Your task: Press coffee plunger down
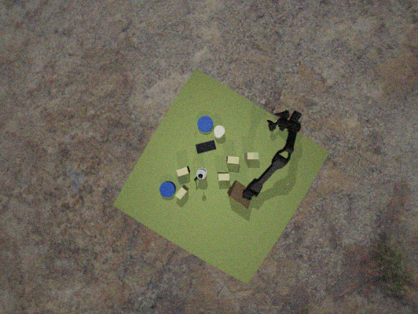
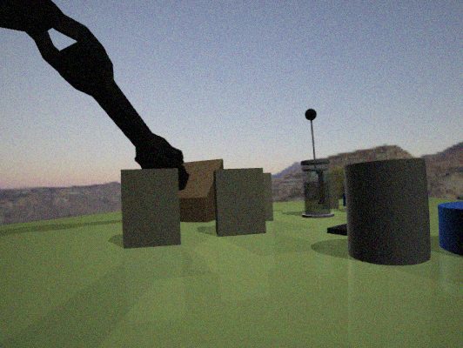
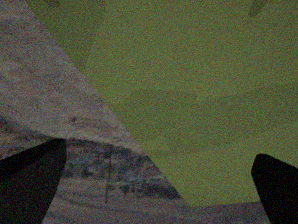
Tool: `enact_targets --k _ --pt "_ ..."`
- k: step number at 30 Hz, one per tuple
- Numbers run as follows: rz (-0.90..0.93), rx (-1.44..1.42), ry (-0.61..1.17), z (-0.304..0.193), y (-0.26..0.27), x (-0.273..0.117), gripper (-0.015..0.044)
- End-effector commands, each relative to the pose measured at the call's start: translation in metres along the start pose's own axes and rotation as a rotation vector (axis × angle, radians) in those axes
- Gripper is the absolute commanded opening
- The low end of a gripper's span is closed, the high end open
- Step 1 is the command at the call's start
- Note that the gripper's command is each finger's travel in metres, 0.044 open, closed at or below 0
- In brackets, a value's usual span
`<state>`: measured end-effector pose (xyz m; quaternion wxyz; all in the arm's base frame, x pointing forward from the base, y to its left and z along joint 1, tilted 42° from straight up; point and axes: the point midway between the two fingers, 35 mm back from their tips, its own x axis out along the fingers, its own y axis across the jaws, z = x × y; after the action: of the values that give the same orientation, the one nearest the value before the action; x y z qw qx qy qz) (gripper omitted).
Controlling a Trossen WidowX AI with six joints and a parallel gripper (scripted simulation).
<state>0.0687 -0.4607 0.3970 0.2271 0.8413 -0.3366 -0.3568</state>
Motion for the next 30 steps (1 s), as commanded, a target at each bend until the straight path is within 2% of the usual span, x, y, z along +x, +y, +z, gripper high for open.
enact_targets --k 1,2,9,17,25,30 --pt "-0.004 -0.009 0.0 -0.002 -0.002 0.002 0.0426" --pt "-0.008 -0.024 0.001 -0.005 -0.005 0.004 0.044" --pt "-0.091 -0.225 0.036 -0.043 -0.05 0.032 0.044" --pt "-0.221 -0.68 0.085 -0.111 -0.159 0.077 0.044" --pt "-0.323 -1.139 0.165 -0.161 -0.279 0.08 0.044" --pt "-0.355 -1.445 0.25 -0.188 -0.361 0.064 0.044"
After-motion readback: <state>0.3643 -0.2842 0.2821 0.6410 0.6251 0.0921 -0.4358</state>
